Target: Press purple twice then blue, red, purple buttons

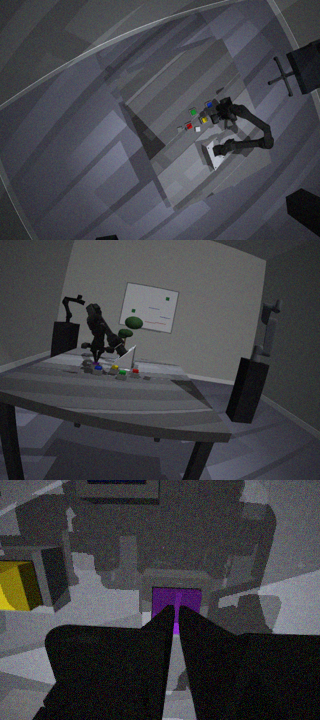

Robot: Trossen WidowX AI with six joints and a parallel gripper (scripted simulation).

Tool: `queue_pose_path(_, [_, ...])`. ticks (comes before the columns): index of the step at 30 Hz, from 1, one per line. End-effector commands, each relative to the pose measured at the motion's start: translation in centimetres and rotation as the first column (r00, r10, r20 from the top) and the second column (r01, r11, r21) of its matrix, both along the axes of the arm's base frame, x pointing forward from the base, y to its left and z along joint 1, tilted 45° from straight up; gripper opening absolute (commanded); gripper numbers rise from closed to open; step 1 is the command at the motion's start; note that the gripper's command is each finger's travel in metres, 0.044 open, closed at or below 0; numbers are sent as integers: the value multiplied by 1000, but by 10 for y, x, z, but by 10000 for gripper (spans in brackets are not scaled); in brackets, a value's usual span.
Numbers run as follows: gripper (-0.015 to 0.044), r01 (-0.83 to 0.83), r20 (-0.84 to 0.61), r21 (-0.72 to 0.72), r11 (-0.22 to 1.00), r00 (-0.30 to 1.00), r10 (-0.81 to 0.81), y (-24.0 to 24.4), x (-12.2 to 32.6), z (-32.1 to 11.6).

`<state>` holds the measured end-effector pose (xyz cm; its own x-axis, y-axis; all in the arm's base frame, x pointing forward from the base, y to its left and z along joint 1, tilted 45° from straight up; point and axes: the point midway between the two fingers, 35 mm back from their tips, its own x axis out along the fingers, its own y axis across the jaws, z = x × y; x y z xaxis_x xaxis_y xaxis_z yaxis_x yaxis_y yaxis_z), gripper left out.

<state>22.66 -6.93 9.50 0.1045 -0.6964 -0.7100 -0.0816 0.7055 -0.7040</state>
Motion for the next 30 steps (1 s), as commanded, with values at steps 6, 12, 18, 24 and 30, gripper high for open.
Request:
queue_pose_path(6, [20,-2,-7,-7,1000,1000,2,-1,-2,-1])
queue_pose_path(12, [20,-2,-8,-5,1000,1000,2,22,-5,21])
queue_pose_path(18, [20,-2,-8,-5,1000,1000,2,20,-5,20])
queue_pose_path(24, [20,-2,-8,-5,1000,1000,2,13,-3,13])
queue_pose_path(30, [20,-2,-8,-5,1000,1000,2,6,-2,6])
